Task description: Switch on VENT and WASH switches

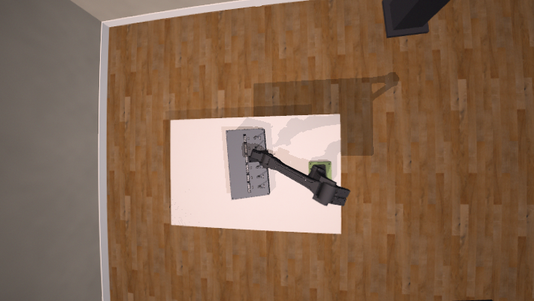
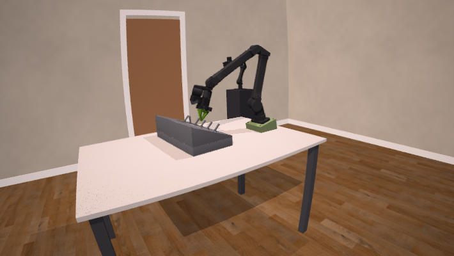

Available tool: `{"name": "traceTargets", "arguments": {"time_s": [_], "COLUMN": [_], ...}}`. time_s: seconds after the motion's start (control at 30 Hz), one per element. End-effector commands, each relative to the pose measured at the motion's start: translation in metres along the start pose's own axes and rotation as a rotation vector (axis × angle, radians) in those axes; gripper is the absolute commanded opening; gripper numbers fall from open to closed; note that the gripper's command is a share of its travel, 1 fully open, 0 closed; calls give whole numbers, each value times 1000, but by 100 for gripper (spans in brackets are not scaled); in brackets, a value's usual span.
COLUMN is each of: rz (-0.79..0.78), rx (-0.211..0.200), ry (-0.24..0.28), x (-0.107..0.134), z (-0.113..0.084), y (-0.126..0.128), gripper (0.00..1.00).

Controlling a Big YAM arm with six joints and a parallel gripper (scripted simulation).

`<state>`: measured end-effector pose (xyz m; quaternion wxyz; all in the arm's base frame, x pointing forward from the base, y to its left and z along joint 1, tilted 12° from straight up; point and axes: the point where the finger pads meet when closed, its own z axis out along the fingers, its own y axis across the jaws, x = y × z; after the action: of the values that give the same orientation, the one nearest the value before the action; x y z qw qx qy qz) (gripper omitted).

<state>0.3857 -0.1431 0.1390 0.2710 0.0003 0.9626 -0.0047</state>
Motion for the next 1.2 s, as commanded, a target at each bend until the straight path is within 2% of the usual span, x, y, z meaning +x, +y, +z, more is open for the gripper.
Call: {"name": "traceTargets", "arguments": {"time_s": [0.0,1.17], "rz": [-22,-26], "rx": [15,17], "ry": [-73,-85], "x": [-48,-61], "z": [-13,-14], "y": [-7,-7], "gripper": [0,0]}}
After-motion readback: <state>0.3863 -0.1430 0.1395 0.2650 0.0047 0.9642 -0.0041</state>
